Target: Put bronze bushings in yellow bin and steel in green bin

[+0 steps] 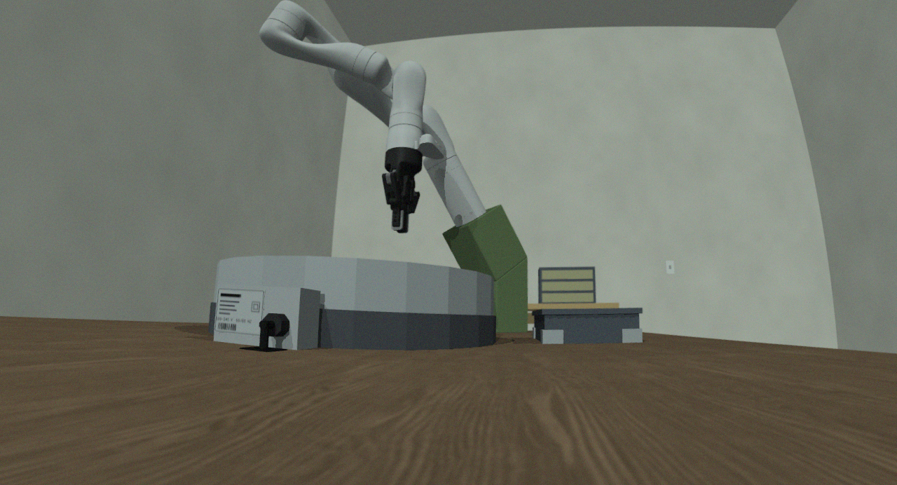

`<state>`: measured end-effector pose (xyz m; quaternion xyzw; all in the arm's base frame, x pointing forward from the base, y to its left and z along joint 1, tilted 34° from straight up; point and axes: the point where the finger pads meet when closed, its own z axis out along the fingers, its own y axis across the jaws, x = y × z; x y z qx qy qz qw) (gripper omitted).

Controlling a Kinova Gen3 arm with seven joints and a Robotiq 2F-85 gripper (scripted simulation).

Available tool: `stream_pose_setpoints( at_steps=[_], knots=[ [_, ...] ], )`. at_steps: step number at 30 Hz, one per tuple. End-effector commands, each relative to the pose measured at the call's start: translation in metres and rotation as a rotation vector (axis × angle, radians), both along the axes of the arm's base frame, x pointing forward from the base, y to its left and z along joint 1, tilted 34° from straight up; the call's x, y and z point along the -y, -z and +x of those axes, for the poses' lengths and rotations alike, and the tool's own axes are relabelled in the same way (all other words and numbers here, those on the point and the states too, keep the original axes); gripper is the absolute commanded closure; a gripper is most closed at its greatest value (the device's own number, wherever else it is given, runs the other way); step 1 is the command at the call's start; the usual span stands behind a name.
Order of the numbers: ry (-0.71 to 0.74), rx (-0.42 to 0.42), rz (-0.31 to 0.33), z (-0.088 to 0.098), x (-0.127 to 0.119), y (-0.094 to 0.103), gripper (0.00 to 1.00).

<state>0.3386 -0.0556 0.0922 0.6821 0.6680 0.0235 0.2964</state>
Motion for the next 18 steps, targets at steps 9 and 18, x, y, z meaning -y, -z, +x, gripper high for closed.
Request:
stream_pose_setpoints(
  at_steps=[9,18],
  knots=[
    [0.092,0.030,0.041,-0.007,0.062,0.034,0.82],
    [0.107,0.037,0.049,-0.007,0.071,0.039,0.82]
  ],
)
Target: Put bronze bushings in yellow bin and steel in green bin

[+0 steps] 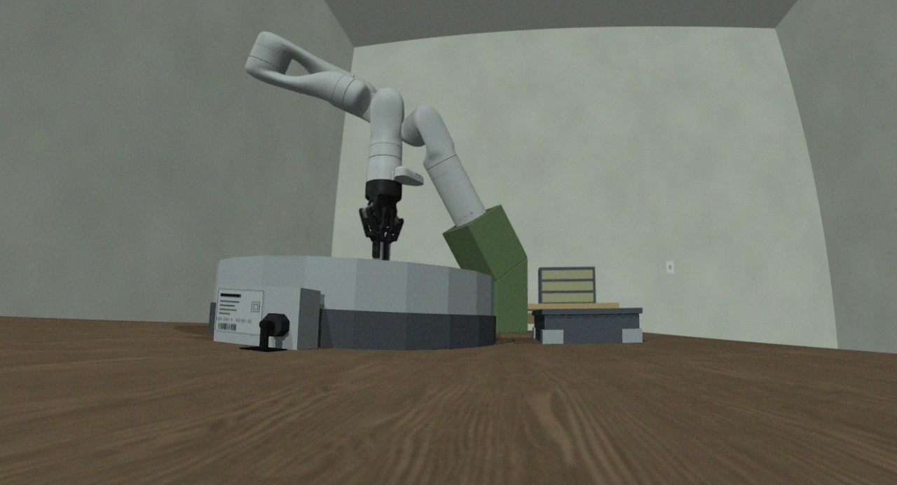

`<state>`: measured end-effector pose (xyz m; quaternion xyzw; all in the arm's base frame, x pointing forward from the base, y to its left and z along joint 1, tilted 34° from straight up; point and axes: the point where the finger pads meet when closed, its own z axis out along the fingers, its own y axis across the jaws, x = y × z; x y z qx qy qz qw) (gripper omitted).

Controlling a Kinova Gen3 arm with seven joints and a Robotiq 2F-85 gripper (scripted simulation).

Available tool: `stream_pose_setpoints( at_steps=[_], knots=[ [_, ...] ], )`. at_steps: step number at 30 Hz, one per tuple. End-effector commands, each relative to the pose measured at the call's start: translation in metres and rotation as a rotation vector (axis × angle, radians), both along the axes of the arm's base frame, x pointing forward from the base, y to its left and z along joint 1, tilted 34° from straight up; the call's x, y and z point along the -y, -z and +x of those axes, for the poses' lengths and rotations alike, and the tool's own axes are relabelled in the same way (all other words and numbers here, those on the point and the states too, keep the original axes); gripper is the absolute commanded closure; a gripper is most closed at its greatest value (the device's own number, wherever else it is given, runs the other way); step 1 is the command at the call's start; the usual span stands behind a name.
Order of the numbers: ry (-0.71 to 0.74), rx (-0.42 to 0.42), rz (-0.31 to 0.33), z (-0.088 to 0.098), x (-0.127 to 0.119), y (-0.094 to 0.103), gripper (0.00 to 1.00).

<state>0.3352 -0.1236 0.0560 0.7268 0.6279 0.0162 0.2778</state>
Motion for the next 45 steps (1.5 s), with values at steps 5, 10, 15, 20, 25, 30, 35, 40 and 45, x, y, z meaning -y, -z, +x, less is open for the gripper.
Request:
stream_pose_setpoints(
  at_steps=[5,10,15,20,25,30,35,40,45],
  knots=[
    [-0.002,0.020,0.001,-0.002,0.002,0.001,0.82],
    [-0.010,0.050,0.001,-0.004,0.004,0.003,0.82],
    [-0.010,0.050,0.001,-0.004,0.004,0.003,0.82],
    [-0.010,0.050,0.001,-0.004,0.004,0.003,0.82],
    [-0.010,0.050,0.001,-0.004,0.004,0.003,0.82],
    [-0.002,0.030,0.001,-0.003,0.004,0.002,0.82],
    [-0.010,0.050,0.001,-0.004,0.004,0.003,0.82],
    [0.006,0.008,0.001,0.001,0.006,0.005,0.82],
    [0.002,0.017,0.001,0.004,0.009,0.013,0.82]
  ],
)
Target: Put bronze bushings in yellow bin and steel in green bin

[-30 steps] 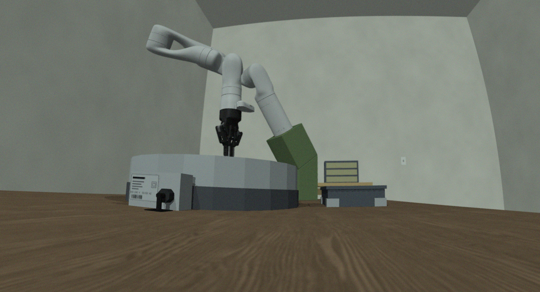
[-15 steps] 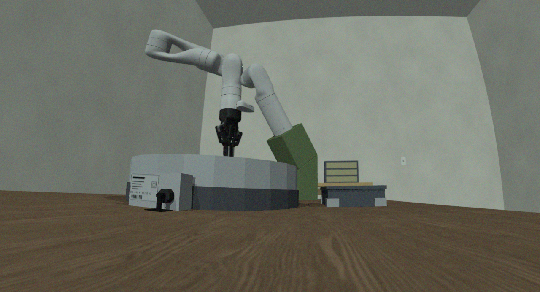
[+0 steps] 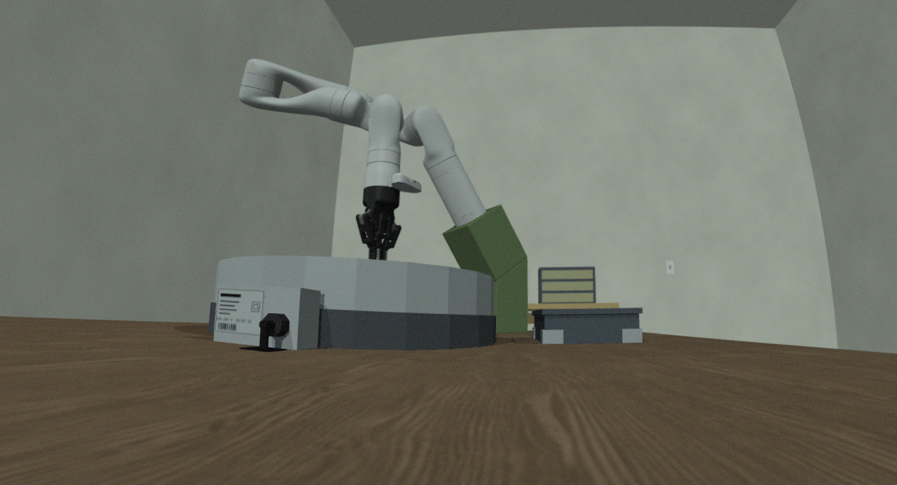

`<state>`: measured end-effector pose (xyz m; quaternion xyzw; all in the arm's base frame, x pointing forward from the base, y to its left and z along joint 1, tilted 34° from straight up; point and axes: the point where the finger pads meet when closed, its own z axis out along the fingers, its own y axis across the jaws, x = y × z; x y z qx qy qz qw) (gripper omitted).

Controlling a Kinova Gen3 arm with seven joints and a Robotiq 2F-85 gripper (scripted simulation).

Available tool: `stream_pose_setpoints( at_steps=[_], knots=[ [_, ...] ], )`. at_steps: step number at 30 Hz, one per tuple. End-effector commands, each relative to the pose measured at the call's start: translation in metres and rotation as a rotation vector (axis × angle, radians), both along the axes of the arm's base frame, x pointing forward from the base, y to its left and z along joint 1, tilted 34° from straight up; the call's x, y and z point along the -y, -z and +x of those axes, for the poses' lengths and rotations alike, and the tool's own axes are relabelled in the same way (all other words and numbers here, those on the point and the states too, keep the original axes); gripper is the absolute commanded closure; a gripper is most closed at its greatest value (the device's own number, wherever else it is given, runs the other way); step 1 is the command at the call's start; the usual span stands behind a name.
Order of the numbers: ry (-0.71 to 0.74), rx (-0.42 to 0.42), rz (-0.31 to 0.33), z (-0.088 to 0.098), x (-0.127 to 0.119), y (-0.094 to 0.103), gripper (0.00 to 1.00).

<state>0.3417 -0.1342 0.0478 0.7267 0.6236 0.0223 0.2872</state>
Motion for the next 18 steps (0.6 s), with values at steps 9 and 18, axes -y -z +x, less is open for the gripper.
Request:
stream_pose_setpoints(
  at_steps=[9,18],
  knots=[
    [-0.007,0.010,0.006,0.003,0.004,0.018,0.82],
    [-0.013,0.027,0.006,0.008,0.010,0.031,0.82]
  ],
)
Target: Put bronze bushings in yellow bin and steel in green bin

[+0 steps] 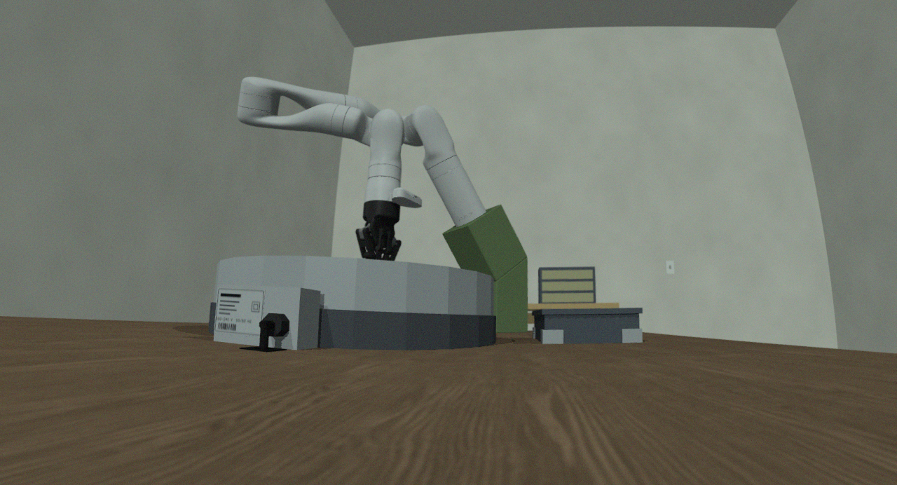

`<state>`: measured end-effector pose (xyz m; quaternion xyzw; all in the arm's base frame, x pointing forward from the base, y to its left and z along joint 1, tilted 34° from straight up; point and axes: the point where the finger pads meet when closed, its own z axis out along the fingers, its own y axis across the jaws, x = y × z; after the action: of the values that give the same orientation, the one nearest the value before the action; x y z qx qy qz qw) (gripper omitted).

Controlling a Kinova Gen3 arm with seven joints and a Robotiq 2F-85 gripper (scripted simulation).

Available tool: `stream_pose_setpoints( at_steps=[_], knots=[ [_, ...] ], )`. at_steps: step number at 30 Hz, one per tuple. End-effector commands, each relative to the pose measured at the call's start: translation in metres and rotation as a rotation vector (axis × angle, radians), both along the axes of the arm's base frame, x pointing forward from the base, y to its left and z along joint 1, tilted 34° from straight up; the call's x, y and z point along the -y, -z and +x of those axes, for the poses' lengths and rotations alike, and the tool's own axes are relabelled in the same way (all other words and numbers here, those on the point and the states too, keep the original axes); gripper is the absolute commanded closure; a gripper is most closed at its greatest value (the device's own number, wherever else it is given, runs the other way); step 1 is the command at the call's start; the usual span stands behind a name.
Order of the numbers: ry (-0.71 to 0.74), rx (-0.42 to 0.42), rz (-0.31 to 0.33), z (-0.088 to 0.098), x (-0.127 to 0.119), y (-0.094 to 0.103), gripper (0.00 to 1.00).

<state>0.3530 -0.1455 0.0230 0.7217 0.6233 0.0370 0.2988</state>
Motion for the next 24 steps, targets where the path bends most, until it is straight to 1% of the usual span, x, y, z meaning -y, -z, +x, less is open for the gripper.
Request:
stream_pose_setpoints(
  at_steps=[1,11,24],
  knots=[
    [0.001,-0.009,0.008,-0.003,-0.001,0.006,0.82],
    [0.001,-0.009,0.006,-0.002,0.000,0.006,0.82],
    [0.001,-0.009,0.007,0.003,0.004,0.017,0.82]
  ],
)
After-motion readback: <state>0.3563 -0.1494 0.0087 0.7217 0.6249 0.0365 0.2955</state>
